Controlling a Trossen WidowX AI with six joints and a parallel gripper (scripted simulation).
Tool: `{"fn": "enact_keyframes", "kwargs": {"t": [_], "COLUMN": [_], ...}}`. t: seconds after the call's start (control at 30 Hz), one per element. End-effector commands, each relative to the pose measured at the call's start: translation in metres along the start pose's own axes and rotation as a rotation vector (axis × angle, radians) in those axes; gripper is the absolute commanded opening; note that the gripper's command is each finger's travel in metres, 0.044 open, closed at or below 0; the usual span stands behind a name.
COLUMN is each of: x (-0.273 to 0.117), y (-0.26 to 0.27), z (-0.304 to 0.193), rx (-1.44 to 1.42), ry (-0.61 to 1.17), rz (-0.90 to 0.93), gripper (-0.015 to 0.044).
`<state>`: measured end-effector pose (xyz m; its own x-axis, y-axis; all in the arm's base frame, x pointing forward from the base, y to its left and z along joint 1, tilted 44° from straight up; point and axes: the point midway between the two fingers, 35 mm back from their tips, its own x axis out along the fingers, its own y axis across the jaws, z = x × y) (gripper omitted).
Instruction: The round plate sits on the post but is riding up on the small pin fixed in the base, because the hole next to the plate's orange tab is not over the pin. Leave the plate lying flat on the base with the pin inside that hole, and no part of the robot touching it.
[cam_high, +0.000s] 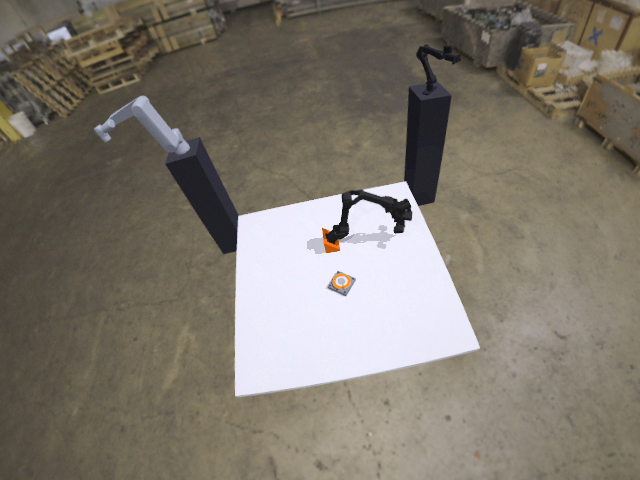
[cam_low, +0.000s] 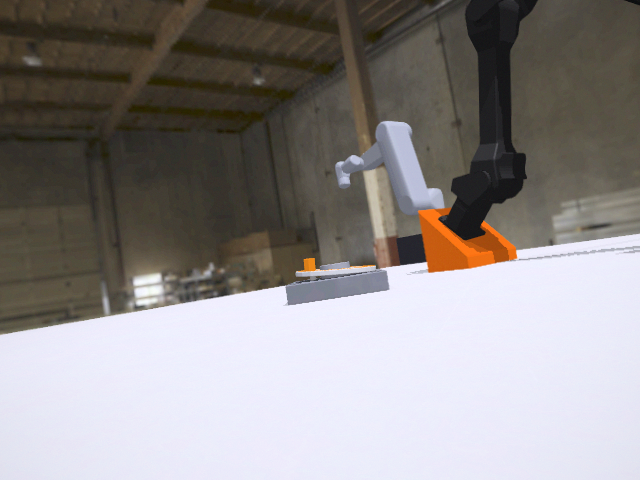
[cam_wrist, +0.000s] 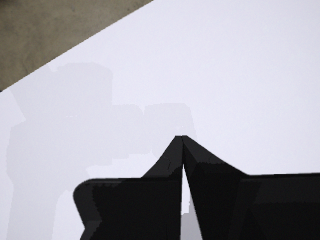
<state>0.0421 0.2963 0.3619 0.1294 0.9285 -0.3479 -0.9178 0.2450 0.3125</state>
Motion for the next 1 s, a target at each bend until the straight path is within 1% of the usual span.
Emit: {"fn": "enact_keyframes", "kwargs": {"t": [0.0,0.13,0.2,0.27,0.3,0.47,0.53,0.6,0.73,0.8,0.97], "x": [0.008,0.009,0.008,0.006,0.003,-0.006,-0.009,-0.017,-0.031,-0.035,-0.067], "y": [-0.036,-0.095,-0.119,-0.13,-0.145,-0.215,-0.227,-0.256,-0.299,-0.307,-0.365], "z": [0.005,0.009,0.01,0.013,0.016,0.003,0.0,-0.008,-0.028,-0.034,-0.084], "rx": [-0.005,0.035,0.048,0.041,0.031,0.106,0.134,0.199,0.281,0.305,0.508], "ry": [0.029,0.063,0.089,0.079,0.068,0.184,0.185,0.2,0.283,0.303,0.412], "rz": [-0.102,-0.274,-0.326,-0.36,-0.402,-0.511,-0.54,-0.602,-0.63,-0.632,-0.617], "gripper": [0.0,0.0,0.0,0.0,0.0,0.0,0.0,0.0,0.0,0.0,0.0]}}
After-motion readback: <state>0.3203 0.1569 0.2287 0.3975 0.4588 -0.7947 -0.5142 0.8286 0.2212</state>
